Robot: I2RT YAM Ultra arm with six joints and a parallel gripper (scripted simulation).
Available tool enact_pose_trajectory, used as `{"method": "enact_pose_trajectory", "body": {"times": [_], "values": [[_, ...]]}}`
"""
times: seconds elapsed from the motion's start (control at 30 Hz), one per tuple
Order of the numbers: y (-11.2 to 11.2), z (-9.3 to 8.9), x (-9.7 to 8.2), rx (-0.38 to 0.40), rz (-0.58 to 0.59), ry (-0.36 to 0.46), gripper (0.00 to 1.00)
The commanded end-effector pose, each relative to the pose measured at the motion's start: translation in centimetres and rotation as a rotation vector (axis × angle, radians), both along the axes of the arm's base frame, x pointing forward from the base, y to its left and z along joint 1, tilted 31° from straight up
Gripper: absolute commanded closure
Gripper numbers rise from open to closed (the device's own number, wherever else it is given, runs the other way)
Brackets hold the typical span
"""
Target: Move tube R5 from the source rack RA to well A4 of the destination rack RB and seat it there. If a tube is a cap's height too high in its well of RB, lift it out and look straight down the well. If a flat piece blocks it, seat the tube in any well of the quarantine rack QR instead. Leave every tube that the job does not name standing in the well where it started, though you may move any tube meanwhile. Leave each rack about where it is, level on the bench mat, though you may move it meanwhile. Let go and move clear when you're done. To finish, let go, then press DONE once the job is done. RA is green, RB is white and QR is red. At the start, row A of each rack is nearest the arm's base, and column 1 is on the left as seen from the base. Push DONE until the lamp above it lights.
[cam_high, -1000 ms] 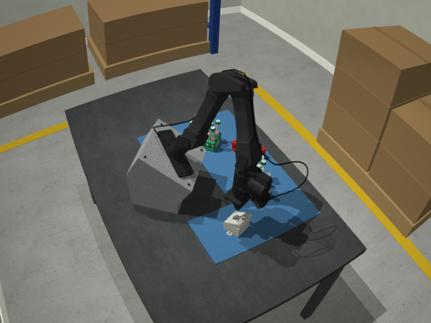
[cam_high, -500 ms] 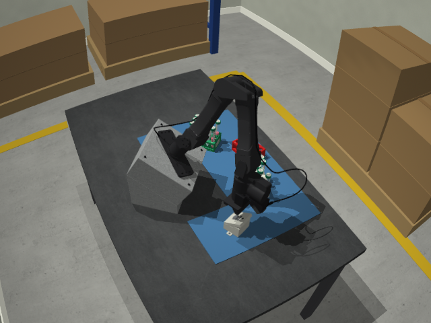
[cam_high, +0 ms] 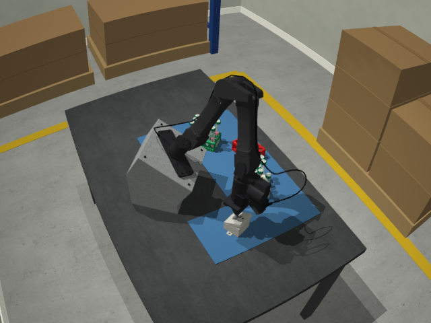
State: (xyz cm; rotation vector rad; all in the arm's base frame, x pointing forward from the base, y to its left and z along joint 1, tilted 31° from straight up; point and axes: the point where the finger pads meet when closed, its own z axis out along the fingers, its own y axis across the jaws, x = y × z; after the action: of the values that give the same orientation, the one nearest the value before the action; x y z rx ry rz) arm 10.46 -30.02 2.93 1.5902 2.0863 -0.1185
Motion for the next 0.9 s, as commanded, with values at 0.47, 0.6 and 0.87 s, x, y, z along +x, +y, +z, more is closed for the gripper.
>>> {"method": "enact_pose_trajectory", "body": {"times": [0.47, 0.6, 0.87], "values": [[0.5, 0.8, -0.5, -0.021, -0.015, -0.008, 1.00], [0.3, 1.1, -0.5, -0.029, -0.013, -0.009, 1.00], [0.4, -0.5, -0.5, 0.000, -0.022, -0.003, 1.00]]}}
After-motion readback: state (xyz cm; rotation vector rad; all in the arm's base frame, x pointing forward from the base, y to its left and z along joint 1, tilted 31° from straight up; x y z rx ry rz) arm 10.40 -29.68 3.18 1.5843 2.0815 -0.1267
